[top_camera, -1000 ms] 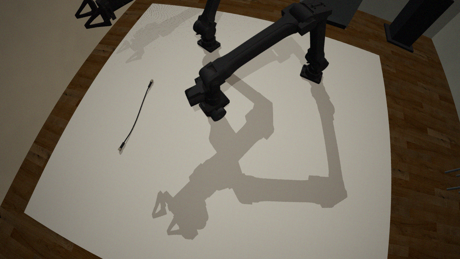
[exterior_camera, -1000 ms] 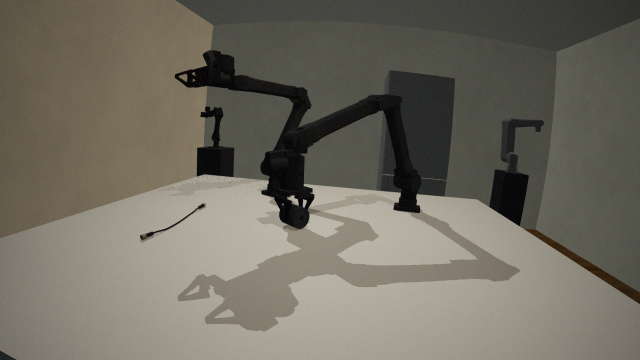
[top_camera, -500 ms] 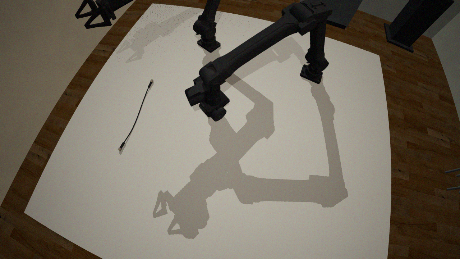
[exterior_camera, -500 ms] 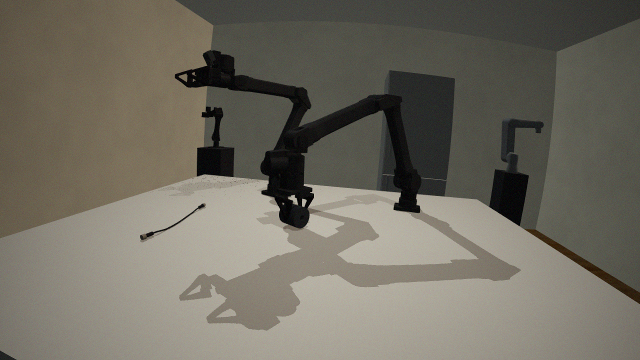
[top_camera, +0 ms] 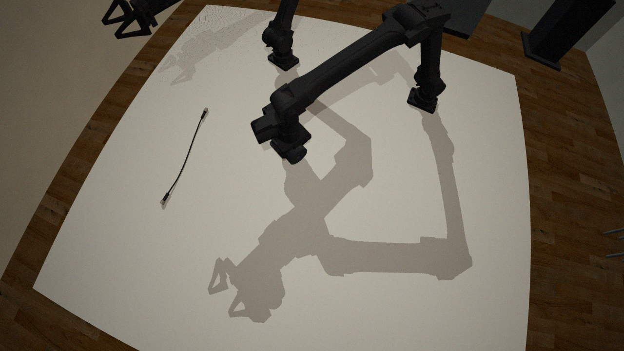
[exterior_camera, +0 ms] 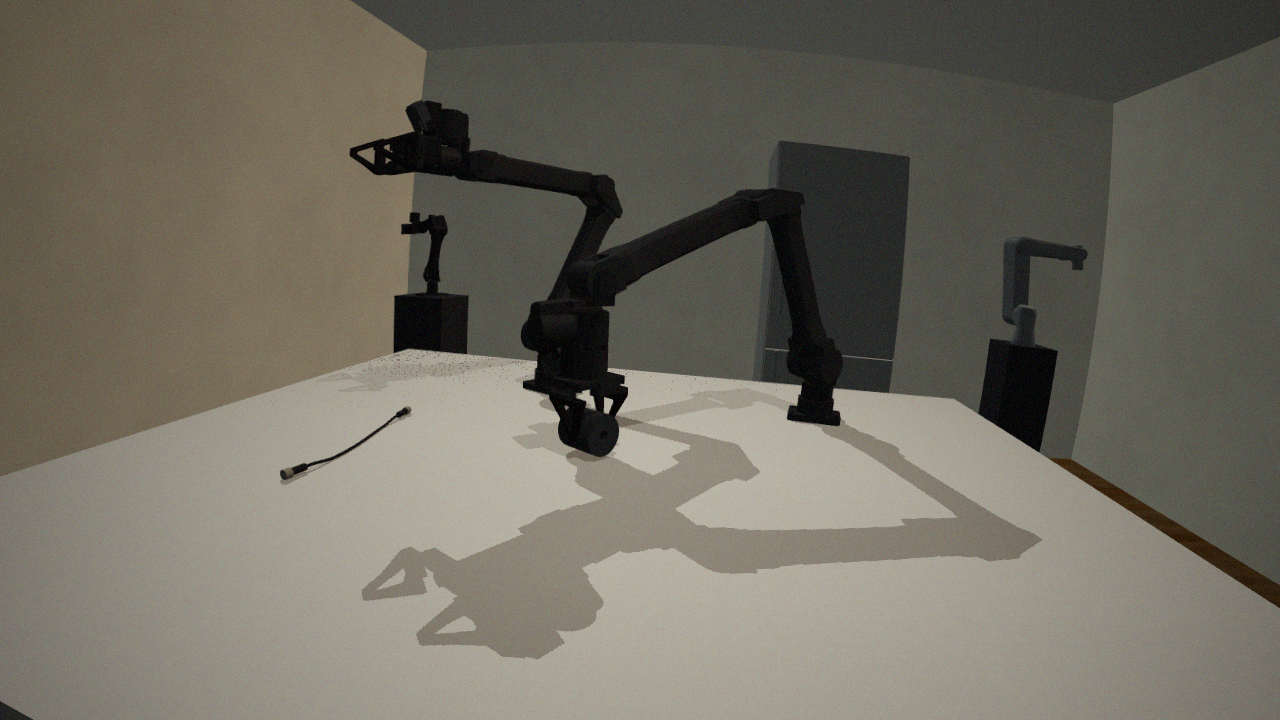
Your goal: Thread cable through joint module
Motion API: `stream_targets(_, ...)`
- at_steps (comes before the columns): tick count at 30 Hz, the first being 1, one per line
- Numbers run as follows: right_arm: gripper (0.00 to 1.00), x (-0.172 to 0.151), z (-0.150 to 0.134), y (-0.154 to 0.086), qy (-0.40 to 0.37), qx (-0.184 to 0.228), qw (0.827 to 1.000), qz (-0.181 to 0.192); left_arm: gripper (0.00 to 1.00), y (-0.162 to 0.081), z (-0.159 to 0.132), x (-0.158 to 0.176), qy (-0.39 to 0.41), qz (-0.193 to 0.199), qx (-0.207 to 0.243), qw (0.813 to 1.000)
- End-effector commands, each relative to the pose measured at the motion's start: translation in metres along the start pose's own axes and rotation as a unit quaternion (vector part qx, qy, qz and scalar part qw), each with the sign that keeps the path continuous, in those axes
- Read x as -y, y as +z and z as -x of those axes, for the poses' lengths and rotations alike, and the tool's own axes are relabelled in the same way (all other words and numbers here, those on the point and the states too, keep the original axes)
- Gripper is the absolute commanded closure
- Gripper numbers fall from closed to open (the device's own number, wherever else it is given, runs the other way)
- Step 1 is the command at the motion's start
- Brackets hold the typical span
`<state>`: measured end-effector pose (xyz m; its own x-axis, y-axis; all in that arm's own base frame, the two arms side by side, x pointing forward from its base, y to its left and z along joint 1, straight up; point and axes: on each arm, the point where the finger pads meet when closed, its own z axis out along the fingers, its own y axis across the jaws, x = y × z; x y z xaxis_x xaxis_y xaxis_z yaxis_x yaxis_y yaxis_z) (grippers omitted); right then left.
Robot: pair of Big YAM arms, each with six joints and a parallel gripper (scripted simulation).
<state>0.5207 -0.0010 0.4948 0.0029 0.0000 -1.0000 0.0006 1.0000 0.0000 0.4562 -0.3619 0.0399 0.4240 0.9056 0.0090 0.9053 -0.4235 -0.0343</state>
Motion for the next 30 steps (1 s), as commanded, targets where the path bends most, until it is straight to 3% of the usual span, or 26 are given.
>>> stream_targets(1, 0.04, -0.0023, 0.0144, -0.0025, -0.003, 0.015, 1.000, 0.001, 0.30, -0.0767, 0.0116, -0.0324, -0.002, 0.080, 0.018, 0.997)
stream_targets(30, 0.04, -0.0023, 0.0144, -0.0025, -0.003, 0.015, 1.000, 0.001, 0.30, -0.0765, 0.0140, -0.0317, -0.001, 0.079, 0.020, 0.997)
